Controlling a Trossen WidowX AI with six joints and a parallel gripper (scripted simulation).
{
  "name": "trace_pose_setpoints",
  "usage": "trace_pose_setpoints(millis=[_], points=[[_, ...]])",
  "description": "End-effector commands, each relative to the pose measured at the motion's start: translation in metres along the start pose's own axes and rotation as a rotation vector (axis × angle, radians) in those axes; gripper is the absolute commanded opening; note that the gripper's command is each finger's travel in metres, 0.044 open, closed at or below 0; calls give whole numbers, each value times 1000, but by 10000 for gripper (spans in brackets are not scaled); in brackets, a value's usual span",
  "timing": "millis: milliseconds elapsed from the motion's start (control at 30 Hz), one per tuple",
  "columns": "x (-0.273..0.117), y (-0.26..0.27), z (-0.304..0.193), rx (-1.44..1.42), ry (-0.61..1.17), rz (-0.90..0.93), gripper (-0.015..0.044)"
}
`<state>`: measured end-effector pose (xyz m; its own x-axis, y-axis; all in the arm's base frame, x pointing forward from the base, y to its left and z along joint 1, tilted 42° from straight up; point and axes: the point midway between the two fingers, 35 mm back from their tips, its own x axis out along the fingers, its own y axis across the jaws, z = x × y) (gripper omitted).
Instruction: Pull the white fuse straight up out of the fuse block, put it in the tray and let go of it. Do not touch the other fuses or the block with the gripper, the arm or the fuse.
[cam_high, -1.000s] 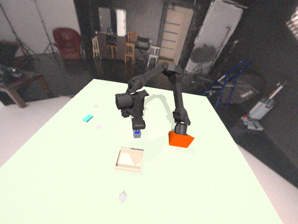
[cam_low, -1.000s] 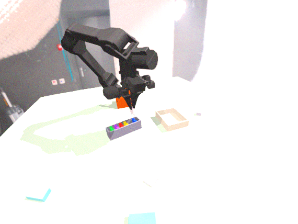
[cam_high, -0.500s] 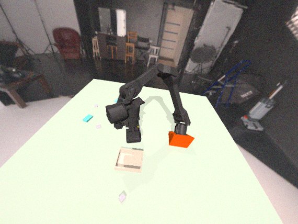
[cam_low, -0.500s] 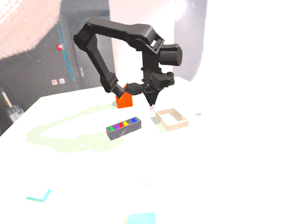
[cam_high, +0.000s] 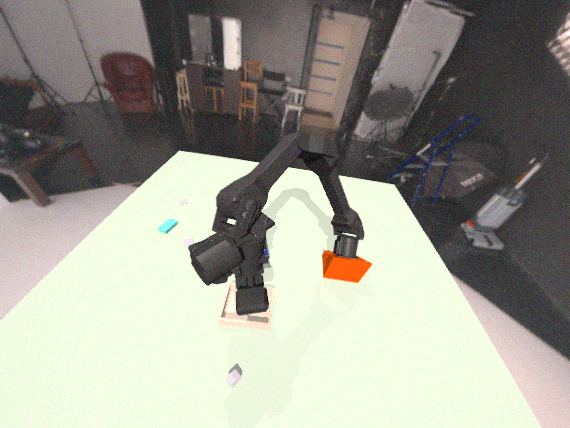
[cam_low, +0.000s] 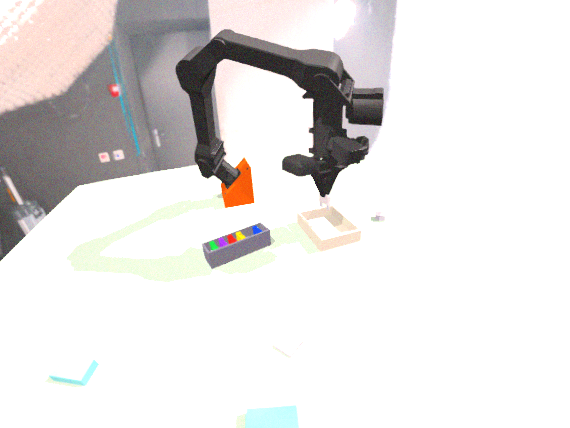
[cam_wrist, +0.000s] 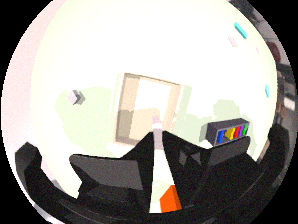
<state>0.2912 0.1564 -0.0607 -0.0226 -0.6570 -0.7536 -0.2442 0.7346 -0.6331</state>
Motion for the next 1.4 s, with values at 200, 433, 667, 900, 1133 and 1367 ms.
trace_pose_setpoints(millis=[200,433,667,900,1133,1367], points=[[5,12,1,6,1,1,0],[16,12,1,6,1,1,0],[28,12,1,6,1,1,0],[39,12,1,6,1,0,0],[37,13,1,9,-1,3,53],[37,13,1,9,-1,3,236]])
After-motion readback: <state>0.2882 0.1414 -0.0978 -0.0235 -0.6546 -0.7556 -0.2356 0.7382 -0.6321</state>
